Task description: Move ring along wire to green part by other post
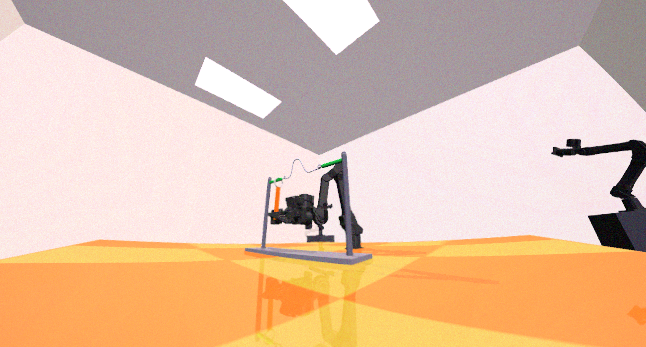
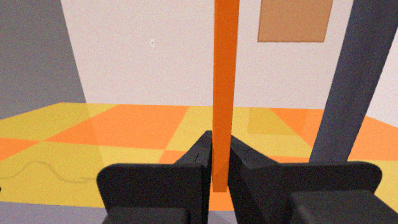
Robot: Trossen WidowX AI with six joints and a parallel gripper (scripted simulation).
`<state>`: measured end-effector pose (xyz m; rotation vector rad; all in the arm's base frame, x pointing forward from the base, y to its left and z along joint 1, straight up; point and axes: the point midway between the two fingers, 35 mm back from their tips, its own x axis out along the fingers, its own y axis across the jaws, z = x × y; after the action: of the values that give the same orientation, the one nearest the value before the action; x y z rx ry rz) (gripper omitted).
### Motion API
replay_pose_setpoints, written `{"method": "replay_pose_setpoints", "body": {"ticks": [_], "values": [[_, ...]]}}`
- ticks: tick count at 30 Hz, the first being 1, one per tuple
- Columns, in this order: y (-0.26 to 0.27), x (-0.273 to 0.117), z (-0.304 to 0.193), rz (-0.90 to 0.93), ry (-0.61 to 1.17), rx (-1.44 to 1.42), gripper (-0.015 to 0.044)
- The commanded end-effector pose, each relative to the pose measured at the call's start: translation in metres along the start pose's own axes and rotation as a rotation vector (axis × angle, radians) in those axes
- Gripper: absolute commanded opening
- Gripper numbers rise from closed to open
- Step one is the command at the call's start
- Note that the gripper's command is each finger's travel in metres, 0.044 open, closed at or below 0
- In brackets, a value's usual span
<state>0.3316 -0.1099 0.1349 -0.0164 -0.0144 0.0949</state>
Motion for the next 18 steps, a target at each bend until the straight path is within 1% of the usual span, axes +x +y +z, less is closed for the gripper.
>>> {"method": "replay_pose_setpoints", "body": {"ticks": [1,18], "values": [[0.0002,0.0,0.0007,0.0,0.0,0.001,-0.015],[0.0025,0.0002,0.0103,-0.003,-0.001,0.01,-0.015]]}}
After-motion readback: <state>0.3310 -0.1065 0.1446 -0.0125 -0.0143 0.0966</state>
